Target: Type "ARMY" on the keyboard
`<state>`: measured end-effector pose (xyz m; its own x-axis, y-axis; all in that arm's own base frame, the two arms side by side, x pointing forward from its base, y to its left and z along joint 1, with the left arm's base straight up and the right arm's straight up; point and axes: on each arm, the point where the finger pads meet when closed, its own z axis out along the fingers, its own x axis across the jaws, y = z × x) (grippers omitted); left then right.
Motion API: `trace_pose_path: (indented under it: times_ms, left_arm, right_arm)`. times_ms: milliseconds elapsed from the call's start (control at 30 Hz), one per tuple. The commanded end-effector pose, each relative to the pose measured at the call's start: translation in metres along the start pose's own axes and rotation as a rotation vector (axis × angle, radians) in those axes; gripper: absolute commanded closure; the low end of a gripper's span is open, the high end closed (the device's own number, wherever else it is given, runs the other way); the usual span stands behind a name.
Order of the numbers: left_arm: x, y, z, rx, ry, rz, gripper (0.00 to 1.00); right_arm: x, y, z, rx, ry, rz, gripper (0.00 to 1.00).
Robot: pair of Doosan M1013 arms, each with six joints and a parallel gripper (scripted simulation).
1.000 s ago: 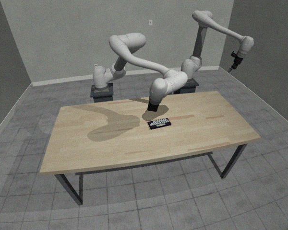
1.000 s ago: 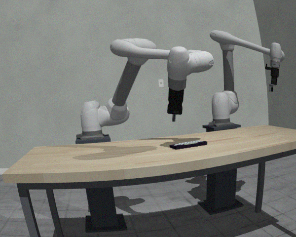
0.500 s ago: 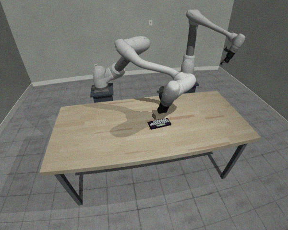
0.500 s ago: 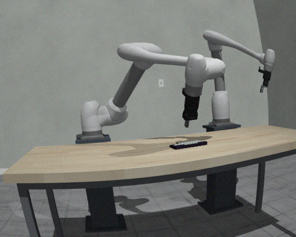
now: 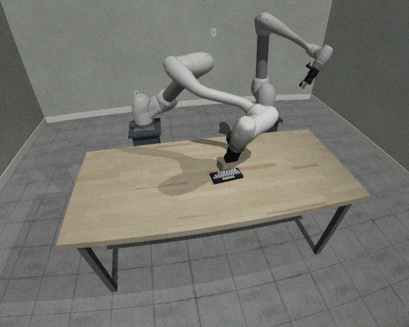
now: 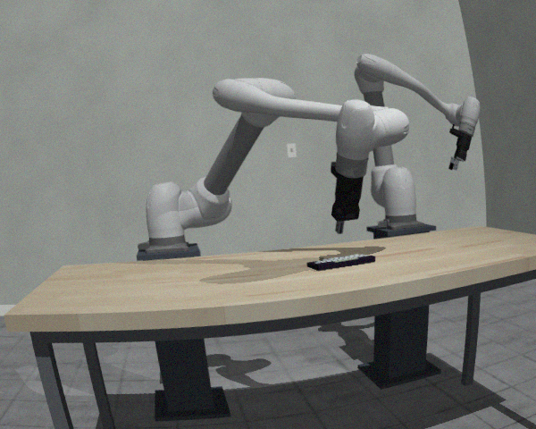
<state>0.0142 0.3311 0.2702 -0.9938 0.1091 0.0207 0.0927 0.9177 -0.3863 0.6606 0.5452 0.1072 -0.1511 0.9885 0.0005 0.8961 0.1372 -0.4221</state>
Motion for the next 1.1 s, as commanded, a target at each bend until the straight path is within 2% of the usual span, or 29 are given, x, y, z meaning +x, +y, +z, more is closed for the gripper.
trace_pose_path:
  times_ms: [0,200,533,1067]
  left_arm:
    - [0.024,-0.018,0.008,0.026,-0.032,-0.074,0.0]
    - [0.036,-0.028,0.014,0.039,-0.051,-0.118,0.0]
    - [0.038,-0.03,0.015,0.042,-0.054,-0.127,0.0]
    - [0.038,-0.03,0.015,0.042,-0.054,-0.127,0.0]
  right_arm:
    - [-0.002,0.006,0.014,-0.001,-0.006,-0.009,1.0]
    - [-0.002,0.015,0.034,-0.001,-0.006,-0.009,1.0]
    - [-0.002,0.025,0.054,-0.001,-0.006,-0.009,1.0]
    - [-0.002,0.027,0.058,-0.001,-0.006,-0.009,1.0]
